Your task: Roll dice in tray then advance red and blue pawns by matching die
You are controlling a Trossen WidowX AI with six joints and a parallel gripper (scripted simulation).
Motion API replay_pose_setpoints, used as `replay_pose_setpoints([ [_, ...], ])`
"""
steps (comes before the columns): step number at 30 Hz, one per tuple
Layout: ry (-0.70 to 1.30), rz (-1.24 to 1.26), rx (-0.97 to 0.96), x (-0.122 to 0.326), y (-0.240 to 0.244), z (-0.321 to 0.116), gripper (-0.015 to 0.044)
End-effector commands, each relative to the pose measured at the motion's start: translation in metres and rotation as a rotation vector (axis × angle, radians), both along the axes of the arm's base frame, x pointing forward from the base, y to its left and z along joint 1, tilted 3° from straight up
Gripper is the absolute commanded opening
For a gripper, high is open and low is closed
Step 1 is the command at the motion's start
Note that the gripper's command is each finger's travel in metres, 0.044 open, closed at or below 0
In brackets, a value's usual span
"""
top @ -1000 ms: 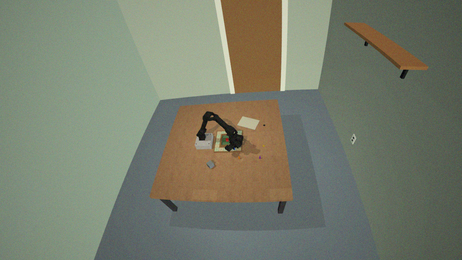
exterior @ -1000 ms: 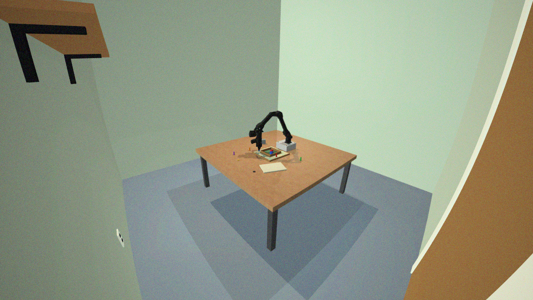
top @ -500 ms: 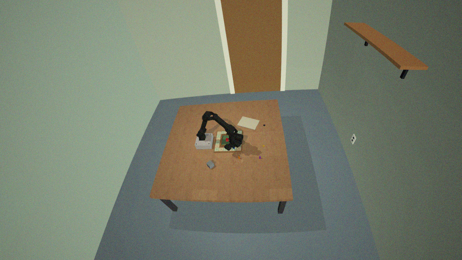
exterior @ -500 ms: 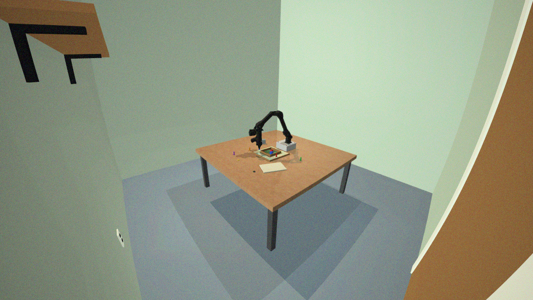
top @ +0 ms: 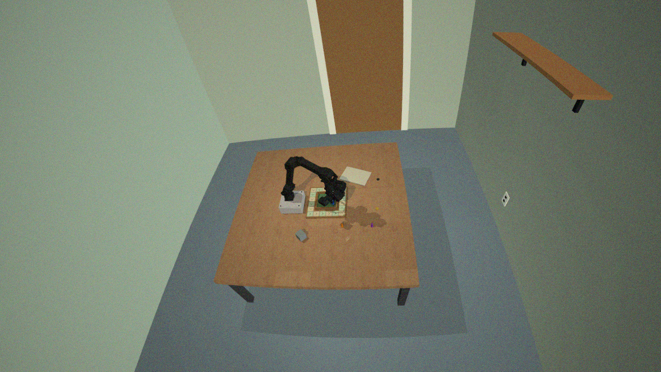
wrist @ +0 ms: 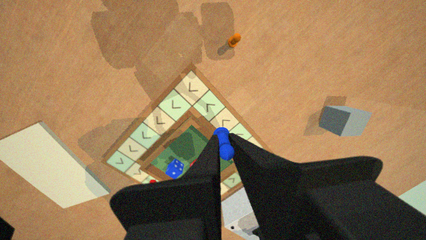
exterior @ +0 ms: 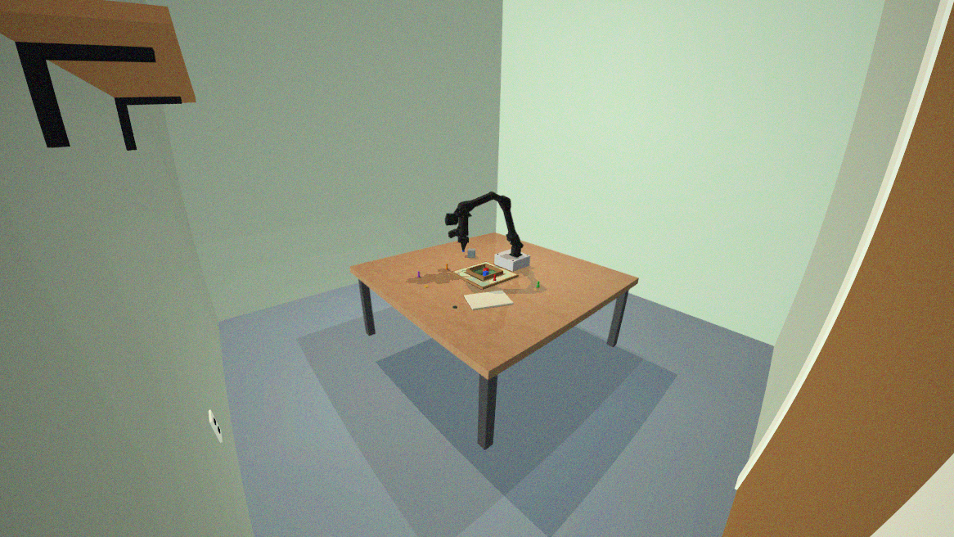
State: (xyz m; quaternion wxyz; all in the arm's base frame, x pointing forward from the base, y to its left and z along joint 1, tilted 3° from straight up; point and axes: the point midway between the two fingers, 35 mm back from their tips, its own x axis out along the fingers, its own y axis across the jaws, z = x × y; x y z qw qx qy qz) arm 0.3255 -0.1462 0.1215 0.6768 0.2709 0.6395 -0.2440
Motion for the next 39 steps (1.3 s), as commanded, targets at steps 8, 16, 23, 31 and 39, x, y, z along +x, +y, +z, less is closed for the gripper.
replay_pose_setpoints([
  [8, -0.002, 0.003, 0.002, 0.022, 0.001, -0.021, 0.0000],
  [16, -0.004, 0.003, 0.003, 0.050, 0.005, -0.063, 0.0000],
  [23, -0.004, 0.003, 0.003, 0.052, 0.006, -0.079, 0.0000],
  [31, -0.004, 0.003, 0.003, 0.052, 0.006, -0.099, 0.0000],
  [39, -0.004, 0.003, 0.003, 0.053, 0.006, -0.107, 0.0000],
])
